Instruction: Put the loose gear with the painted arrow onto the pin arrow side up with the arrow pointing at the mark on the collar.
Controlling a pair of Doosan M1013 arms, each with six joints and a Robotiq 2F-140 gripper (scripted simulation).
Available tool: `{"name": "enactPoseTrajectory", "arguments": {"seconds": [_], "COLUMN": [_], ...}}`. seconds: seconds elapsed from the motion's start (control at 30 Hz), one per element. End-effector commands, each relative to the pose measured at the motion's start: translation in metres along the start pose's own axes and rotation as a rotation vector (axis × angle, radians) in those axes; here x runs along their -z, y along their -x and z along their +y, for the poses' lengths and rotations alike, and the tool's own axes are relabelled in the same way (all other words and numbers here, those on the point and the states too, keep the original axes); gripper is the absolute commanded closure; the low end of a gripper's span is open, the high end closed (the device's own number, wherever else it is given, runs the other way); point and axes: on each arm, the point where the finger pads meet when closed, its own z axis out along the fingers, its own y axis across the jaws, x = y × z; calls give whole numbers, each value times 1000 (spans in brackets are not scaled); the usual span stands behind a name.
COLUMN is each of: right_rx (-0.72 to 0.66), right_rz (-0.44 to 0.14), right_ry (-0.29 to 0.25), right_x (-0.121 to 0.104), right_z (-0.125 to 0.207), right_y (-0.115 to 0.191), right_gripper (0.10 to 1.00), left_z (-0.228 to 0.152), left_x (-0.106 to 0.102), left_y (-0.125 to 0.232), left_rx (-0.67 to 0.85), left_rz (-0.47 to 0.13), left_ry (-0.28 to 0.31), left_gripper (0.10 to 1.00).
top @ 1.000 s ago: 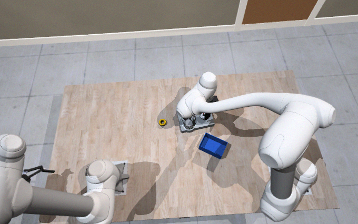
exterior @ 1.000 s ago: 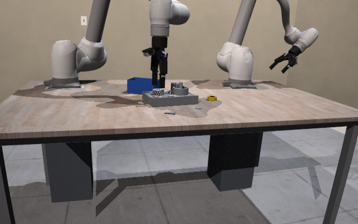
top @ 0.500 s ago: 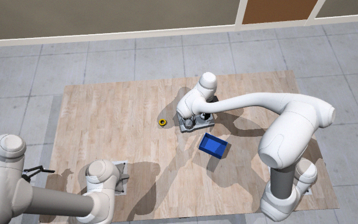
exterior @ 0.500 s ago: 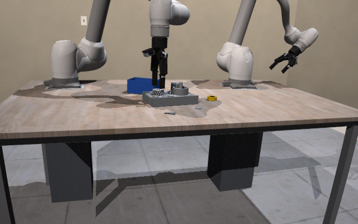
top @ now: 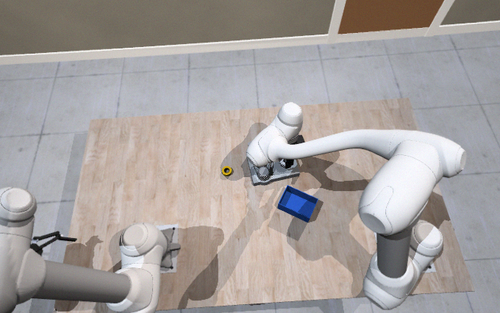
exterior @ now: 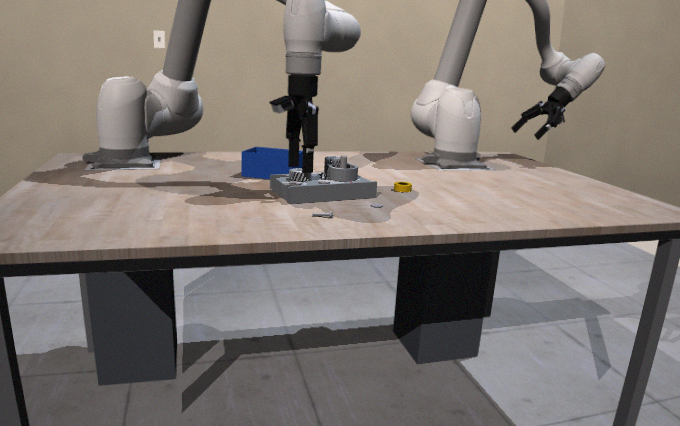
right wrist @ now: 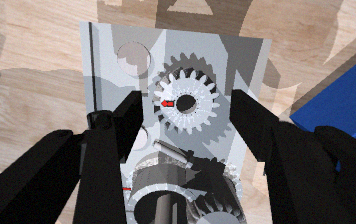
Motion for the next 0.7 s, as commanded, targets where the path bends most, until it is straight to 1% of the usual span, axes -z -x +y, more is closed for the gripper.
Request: {"name": "enactPoseTrajectory", "arguments": {"seconds": [0.0,0.67], "right_rx": [0,0], "right_rz": [-1,-1], "right_ry": [-1,-1], "right_x": [-3,-20], "right_z": [0,0], "right_y": [0,0], "right_gripper": [538,538], "left_z": [0,0], "left_x": [0,0], "left_y": [0,0], "left_rx": [0,0], "left_rz": [1,1], "left_ry": [0,0], "left_gripper": [98,98]}}
